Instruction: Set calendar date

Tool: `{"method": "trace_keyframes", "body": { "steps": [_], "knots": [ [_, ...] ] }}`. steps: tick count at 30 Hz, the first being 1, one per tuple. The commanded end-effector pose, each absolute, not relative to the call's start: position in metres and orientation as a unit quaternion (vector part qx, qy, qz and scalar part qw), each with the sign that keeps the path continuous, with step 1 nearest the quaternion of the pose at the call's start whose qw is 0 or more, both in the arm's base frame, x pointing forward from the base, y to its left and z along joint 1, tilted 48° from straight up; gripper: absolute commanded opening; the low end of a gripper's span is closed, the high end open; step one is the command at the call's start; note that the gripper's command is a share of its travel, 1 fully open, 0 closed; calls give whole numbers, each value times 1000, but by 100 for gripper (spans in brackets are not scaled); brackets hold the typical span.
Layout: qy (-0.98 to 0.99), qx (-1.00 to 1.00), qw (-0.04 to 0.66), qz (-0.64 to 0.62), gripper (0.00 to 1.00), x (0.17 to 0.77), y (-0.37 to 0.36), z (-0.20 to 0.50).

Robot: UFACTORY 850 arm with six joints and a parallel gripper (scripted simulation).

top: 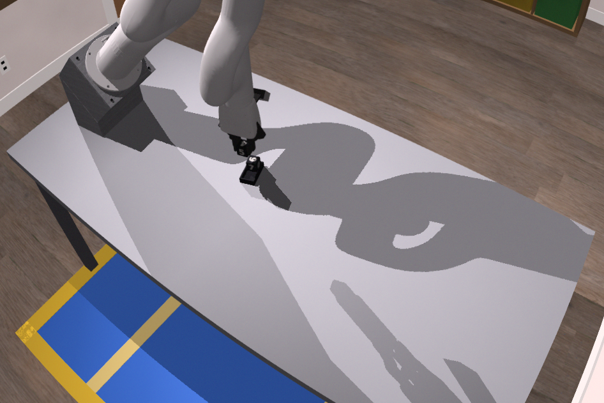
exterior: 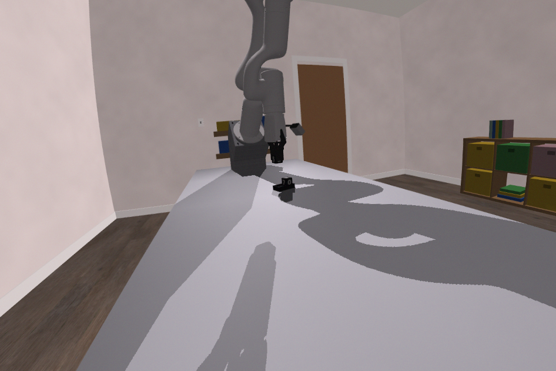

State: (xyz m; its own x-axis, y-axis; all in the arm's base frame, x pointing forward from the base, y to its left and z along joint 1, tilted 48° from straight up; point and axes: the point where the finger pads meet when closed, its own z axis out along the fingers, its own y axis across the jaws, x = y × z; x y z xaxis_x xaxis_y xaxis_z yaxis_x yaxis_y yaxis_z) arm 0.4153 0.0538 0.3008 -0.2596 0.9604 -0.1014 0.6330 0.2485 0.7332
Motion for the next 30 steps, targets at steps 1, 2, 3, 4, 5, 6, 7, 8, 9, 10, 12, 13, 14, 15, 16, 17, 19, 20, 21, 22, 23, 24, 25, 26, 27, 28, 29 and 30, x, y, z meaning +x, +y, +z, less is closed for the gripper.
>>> {"method": "trace_keyframes", "body": {
  "steps": [1,2,3,4,5,6,7,8,9,10,12,13,14,15,16,17,19,20,21,22,23,24,25,26,27,28,29,30],
  "knots": [
    [689,600,255,318,29,422,45,303],
    [689,600,255,318,29,422,45,303],
    [689,600,255,318,29,422,45,303],
    [685,604,253,319,29,422,44,303],
    [669,621,246,326,29,424,41,304],
    [652,639,238,332,29,426,39,304],
    [643,647,233,336,29,427,37,305],
    [635,655,230,339,29,428,36,305],
    [633,657,229,339,29,428,36,305],
    [617,672,221,345,29,429,33,305],
    [599,688,212,351,29,431,30,306],
    [593,693,209,353,29,431,29,306],
    [580,704,203,357,29,432,27,306],
    [571,711,198,359,29,433,26,306],
    [570,711,198,360,29,433,26,306],
    [551,726,189,365,29,435,23,307],
    [547,729,187,366,29,435,23,307],
    [547,729,187,366,29,435,23,307],
    [523,747,175,372,29,437,19,307],
    [508,757,167,375,29,438,17,307],
    [500,762,163,377,29,438,16,307],
    [498,763,163,377,29,438,16,307],
    [482,774,154,381,29,439,13,308],
    [473,779,150,383,29,440,12,308],
    [463,786,145,385,29,440,11,308],
    [453,791,140,386,29,441,9,308],
    [448,794,138,387,29,441,9,308],
    [433,802,130,389,29,442,7,308]
  ]
}}
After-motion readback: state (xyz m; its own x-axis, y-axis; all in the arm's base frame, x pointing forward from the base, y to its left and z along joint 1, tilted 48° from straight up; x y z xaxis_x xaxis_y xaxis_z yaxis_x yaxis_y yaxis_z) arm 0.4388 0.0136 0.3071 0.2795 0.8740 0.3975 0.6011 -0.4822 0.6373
